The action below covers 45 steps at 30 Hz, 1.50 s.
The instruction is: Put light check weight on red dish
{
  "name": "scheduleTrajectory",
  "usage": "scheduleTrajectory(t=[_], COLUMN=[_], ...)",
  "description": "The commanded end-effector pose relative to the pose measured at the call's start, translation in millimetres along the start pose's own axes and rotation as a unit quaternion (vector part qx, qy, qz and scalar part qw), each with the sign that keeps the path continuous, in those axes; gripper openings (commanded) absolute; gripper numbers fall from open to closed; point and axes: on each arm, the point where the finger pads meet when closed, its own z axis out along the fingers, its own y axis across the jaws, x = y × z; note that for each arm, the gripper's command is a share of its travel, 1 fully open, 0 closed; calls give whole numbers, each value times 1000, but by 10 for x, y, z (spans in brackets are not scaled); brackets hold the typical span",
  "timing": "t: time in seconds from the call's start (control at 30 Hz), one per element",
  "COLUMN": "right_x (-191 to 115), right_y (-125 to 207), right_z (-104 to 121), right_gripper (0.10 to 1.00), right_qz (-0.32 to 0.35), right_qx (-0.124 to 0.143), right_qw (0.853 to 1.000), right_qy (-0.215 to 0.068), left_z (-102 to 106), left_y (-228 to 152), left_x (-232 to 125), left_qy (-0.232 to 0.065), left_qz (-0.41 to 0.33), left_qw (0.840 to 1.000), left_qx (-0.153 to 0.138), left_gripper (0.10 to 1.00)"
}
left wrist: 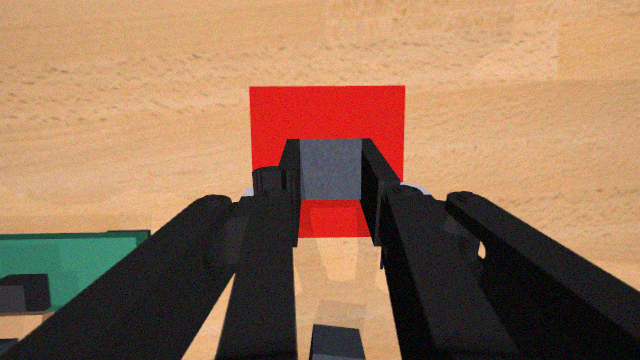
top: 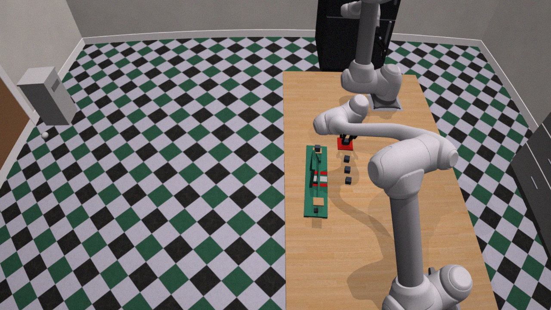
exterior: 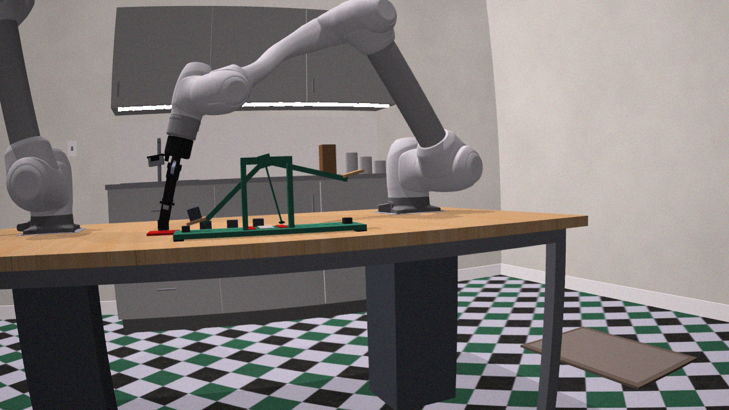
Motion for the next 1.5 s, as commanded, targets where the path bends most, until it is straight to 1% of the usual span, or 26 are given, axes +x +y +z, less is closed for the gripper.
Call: scheduleTrajectory(t=[0.0,1.43,1.47], right_x=[0,0,0], right_y=[-1,-1,-1], right_z=[-5,-5,-5], right_gripper=[1000,1000,1000], right_qz=[0,0,0], right_qx=[0,0,0], right_qw=[1000,1000,1000], right_qy=[1,1,1], left_z=[-1,19,19], left_y=[-3,-3,-3], left_x=[5,0,0], left_qy=[1,1,1], left_qz=[0,0,0], left_qw=[1000,1000,1000], left_qx=[1,1,1], left_gripper=[243,243,287])
